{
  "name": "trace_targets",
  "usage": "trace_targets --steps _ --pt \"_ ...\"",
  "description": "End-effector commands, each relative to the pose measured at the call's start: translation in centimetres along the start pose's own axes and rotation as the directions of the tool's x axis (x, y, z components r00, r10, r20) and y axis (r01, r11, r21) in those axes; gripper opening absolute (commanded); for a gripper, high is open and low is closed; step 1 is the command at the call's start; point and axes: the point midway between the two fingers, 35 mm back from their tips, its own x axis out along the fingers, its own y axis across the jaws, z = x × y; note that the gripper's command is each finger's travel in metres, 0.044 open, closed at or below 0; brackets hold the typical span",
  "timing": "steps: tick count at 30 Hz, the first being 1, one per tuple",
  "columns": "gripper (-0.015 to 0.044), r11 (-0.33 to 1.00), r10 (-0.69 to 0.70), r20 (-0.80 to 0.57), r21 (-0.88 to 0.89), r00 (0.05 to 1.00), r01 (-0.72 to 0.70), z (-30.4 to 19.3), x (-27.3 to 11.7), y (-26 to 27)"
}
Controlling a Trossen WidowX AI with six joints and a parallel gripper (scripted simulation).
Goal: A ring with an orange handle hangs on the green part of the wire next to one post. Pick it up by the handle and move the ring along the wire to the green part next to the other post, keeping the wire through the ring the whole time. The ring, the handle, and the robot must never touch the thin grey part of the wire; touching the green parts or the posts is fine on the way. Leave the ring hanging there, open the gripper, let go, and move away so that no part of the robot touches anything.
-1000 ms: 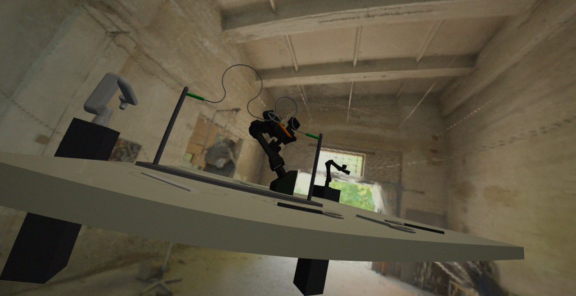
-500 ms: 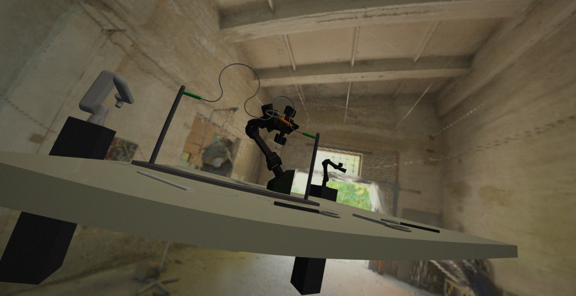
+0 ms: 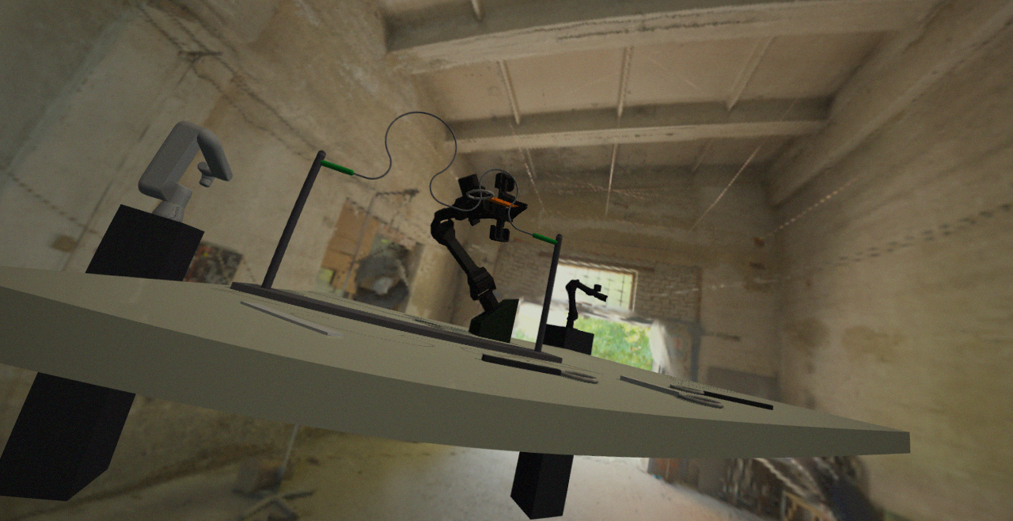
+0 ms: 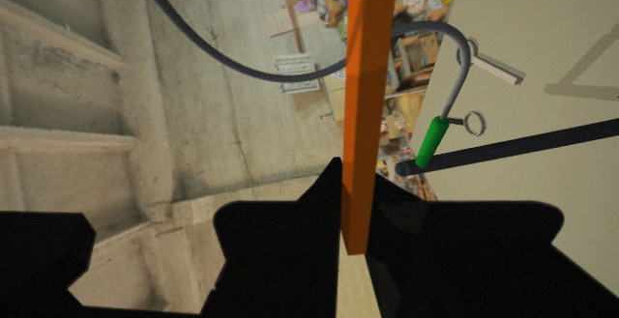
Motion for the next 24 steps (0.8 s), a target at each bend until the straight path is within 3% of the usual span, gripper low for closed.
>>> trace_targets --steps 1,11,24 --pt "-0.0150 0.999 0.027 -0.007 0.033 1.000 -0.027 -0.01 -0.19 1.12" --pt "-0.0150 1.000 0.017 -0.005 0.015 1.000 -0.017 0.14 -0.36 1.82" --pt "-0.0150 0.986 -0.074 0.021 -0.147 0.997 0.076 0.25 -0.29 0.89"
